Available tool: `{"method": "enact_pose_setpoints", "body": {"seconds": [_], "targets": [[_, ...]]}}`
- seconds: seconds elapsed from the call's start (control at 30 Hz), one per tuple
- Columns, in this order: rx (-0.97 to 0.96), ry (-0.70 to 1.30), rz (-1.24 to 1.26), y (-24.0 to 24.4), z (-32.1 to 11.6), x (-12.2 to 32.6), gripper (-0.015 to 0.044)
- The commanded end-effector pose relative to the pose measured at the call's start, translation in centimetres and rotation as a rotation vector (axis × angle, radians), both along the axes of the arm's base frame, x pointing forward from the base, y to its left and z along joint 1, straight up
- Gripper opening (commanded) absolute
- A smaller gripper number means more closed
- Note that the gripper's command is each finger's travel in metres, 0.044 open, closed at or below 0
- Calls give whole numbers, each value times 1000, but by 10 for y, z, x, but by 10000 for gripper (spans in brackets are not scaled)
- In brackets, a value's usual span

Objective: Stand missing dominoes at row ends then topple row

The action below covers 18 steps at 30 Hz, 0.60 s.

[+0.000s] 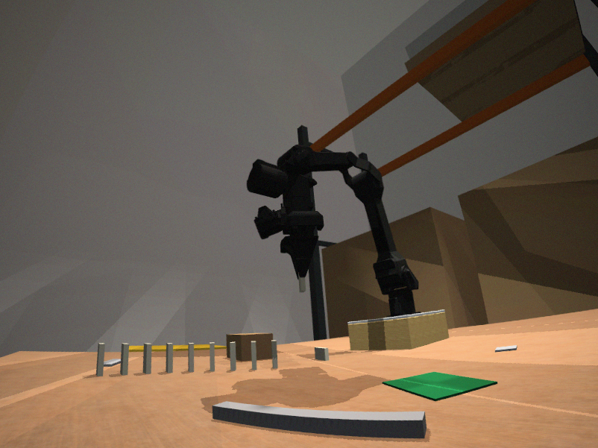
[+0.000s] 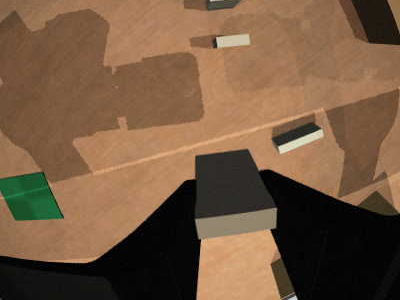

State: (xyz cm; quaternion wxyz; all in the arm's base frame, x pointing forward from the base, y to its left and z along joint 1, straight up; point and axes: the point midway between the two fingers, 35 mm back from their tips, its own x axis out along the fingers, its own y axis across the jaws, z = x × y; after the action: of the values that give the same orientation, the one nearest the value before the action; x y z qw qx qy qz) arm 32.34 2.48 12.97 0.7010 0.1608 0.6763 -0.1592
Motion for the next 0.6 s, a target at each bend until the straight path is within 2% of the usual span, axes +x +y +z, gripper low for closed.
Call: {"method": "enact_pose_setpoints", "body": {"seconds": [0.0,0.17,0.57], "targets": [[2,6,15,-30,0,6,107],[2,6,15,-30,-4,7,107],[2,5,16,-30,-73,16,107]]}}
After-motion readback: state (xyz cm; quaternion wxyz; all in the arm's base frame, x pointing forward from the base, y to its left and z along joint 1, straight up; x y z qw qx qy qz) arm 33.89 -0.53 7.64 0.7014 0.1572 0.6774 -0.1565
